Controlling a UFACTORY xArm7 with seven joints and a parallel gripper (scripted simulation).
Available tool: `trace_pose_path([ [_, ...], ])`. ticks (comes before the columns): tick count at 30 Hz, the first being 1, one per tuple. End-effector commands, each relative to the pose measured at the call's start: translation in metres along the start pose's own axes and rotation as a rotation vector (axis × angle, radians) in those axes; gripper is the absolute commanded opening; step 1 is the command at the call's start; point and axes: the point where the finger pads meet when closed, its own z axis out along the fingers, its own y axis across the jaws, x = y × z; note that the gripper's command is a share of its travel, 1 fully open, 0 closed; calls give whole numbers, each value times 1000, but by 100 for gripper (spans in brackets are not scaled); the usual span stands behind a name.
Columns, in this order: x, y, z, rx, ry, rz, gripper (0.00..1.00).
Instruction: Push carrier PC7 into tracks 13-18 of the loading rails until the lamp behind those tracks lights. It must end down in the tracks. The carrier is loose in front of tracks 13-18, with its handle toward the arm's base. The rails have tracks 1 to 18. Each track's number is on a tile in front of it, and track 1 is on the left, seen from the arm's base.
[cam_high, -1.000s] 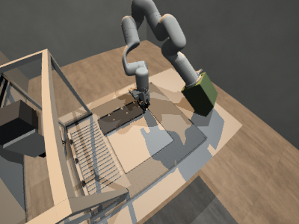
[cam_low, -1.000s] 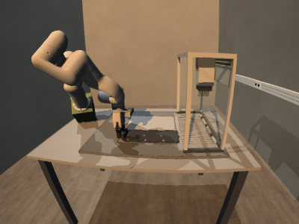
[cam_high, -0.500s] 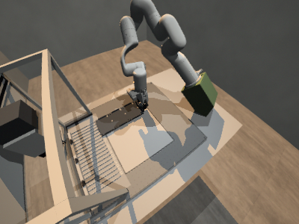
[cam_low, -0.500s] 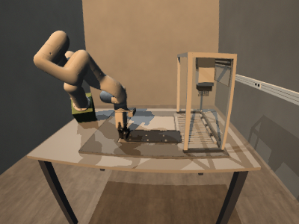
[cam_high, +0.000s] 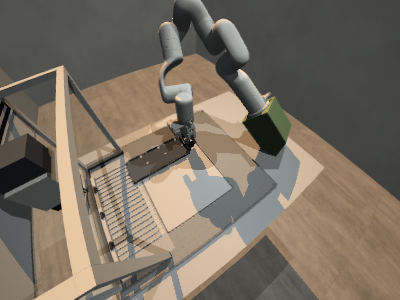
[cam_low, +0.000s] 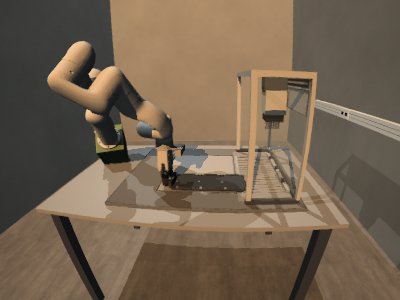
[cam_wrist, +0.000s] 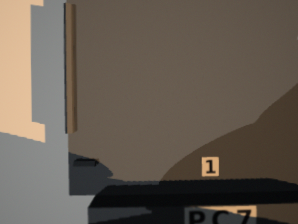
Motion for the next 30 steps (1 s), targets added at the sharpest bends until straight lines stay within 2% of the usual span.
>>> trace_pose_path([
  [1, 3, 0, -1, 1, 3, -1, 82],
  [30, 30, -1, -1, 1, 3, -1, 82],
])
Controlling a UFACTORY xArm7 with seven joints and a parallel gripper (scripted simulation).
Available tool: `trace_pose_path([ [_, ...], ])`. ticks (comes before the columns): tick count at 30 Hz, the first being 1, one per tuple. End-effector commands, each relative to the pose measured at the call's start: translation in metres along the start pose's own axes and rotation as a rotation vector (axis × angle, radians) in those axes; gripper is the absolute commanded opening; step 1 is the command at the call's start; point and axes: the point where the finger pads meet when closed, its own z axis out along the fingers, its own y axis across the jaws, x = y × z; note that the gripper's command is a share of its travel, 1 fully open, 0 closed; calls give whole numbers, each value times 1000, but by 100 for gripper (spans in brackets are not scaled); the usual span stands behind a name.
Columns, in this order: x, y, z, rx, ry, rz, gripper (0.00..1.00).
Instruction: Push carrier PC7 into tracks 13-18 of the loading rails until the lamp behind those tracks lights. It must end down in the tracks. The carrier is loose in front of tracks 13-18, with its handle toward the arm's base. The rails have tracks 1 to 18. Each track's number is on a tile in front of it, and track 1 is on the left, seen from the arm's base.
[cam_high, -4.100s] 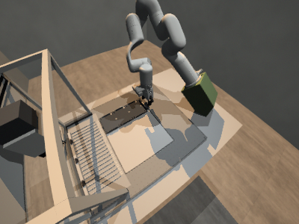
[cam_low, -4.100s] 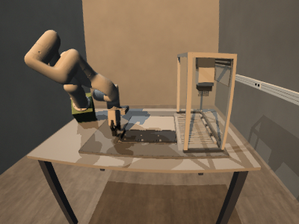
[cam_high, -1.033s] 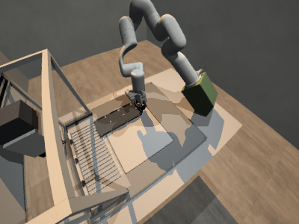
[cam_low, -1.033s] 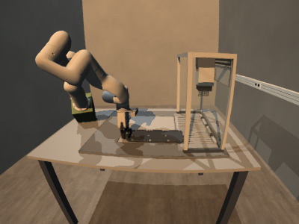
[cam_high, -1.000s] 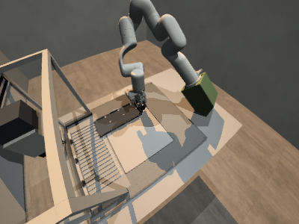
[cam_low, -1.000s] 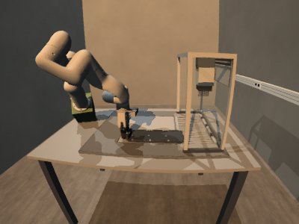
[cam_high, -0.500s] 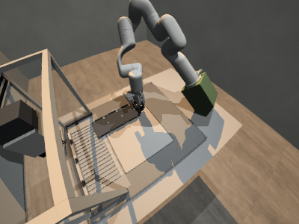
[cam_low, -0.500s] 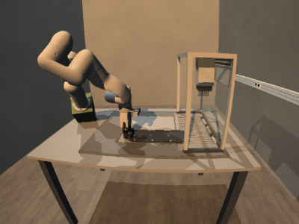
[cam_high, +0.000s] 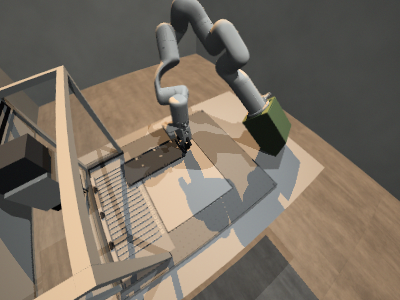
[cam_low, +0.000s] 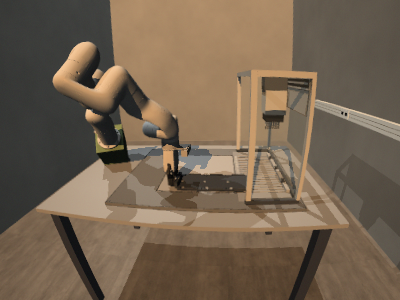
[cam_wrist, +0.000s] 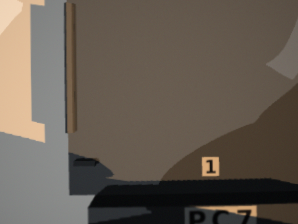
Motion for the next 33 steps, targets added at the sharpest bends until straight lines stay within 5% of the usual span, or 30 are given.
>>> trace_pose_path([
  [1, 5, -1, -1, 1, 3, -1, 82],
  [33, 33, -1, -1, 1, 3, -1, 82],
])
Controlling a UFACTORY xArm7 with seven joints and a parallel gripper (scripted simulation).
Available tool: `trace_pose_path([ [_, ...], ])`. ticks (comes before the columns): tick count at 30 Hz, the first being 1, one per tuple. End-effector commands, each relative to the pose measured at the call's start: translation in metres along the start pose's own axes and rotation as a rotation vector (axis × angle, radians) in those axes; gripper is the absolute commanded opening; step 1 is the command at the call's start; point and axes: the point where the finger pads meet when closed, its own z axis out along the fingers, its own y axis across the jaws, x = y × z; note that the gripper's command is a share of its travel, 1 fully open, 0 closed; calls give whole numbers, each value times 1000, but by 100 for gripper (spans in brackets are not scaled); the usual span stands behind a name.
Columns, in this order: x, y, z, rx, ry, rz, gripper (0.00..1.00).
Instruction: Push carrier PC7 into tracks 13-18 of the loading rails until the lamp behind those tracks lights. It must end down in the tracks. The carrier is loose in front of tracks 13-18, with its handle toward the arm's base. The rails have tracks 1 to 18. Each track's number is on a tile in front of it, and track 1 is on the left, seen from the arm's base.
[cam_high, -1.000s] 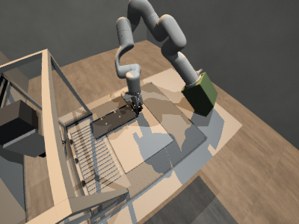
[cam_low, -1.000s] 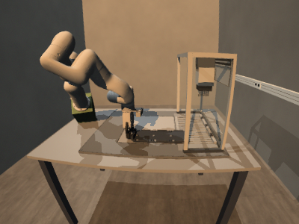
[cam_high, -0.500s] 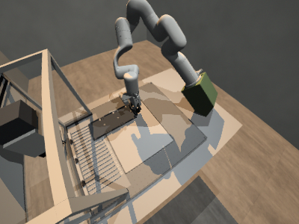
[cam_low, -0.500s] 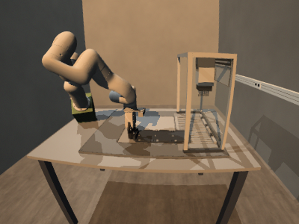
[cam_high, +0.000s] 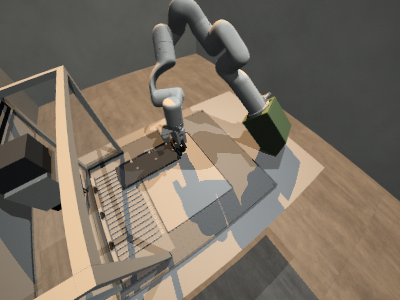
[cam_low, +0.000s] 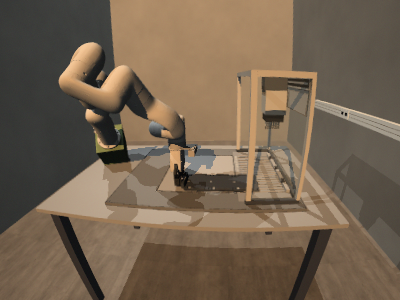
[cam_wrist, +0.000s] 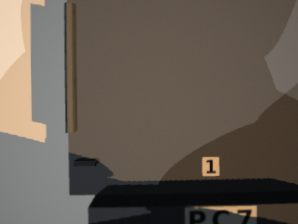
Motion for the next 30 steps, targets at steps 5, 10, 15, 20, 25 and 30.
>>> trace_pose_path([
  [5, 7, -1, -1, 1, 3, -1, 82],
  [10, 12, -1, -1, 1, 4, -1, 82],
  [15, 17, -1, -1, 1, 4, -1, 82],
  [20, 22, -1, -1, 1, 4, -1, 82],
  [25, 25, -1, -1, 1, 4, -1, 82],
  [30, 30, -1, -1, 1, 4, -1, 82],
])
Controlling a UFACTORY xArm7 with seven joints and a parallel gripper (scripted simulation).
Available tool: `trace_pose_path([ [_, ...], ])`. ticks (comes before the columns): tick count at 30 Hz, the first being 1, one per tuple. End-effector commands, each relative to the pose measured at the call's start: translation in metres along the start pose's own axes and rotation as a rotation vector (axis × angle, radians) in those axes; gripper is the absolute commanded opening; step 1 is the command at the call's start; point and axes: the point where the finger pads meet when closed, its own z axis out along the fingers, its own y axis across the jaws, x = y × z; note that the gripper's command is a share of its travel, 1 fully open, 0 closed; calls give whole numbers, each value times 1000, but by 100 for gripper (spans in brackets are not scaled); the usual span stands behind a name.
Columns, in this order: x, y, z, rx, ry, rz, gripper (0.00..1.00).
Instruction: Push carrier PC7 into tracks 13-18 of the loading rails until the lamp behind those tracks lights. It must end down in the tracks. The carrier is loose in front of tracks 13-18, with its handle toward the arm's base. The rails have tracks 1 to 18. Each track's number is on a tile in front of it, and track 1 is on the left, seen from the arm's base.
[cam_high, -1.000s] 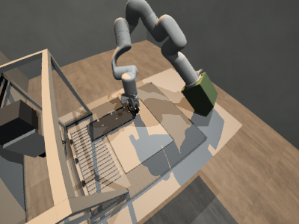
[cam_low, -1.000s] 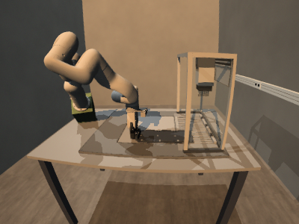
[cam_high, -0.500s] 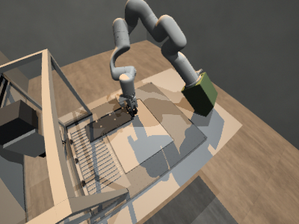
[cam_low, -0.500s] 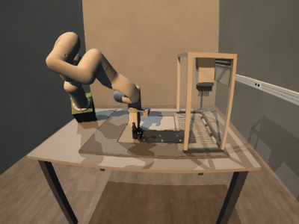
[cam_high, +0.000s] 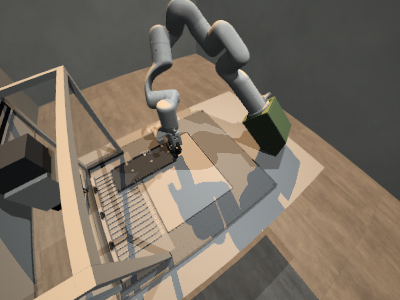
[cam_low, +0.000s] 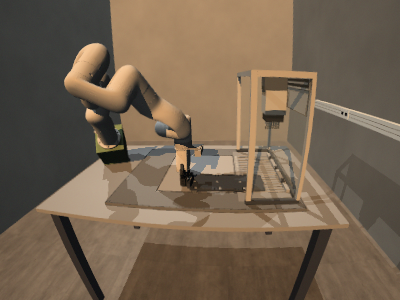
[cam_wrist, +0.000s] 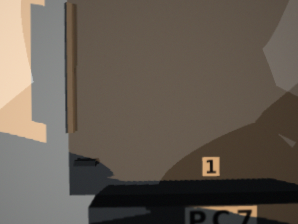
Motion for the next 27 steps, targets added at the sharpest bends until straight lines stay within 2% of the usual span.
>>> trace_pose_path([
  [1, 5, -1, -1, 1, 4, -1, 82],
  [27, 27, -1, -1, 1, 4, -1, 82],
])
